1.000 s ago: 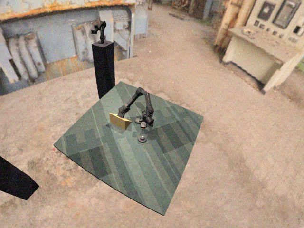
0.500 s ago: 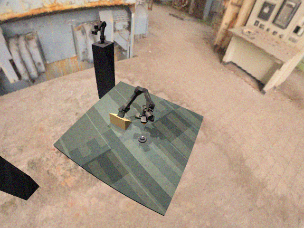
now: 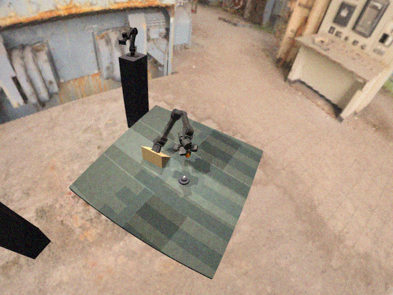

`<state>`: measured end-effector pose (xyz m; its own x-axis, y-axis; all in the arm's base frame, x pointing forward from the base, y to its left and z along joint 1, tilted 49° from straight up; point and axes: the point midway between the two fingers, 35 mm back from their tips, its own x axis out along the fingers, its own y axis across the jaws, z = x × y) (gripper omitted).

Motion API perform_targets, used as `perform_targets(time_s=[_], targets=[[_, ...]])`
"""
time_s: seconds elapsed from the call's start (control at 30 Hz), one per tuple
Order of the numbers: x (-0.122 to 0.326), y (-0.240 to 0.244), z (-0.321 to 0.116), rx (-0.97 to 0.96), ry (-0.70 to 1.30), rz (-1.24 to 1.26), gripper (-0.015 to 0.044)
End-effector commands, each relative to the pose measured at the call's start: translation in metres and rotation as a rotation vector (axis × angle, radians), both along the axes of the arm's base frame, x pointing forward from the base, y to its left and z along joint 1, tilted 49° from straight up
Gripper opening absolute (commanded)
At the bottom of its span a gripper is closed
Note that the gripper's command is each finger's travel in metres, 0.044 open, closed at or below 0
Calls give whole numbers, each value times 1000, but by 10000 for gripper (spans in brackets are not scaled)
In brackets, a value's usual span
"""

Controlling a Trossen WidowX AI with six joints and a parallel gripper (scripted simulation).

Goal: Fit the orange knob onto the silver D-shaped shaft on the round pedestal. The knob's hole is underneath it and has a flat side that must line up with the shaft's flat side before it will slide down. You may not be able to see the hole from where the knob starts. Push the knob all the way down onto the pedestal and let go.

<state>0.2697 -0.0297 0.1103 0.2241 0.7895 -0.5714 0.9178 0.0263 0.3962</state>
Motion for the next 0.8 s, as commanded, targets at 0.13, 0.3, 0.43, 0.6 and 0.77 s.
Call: perform_targets(time_s=[0.13, 0.3, 0.43, 0.6, 0.77], targets=[[-5, -8, 20, 57, -120, -132, 0], [-9, -13, 31, 93, -186, -211, 0], [-11, -16, 40, 122, -239, -274, 0], [-15, -21, 51, 158, -306, -354, 0], [-17, -25, 61, 191, -367, -429, 0]])
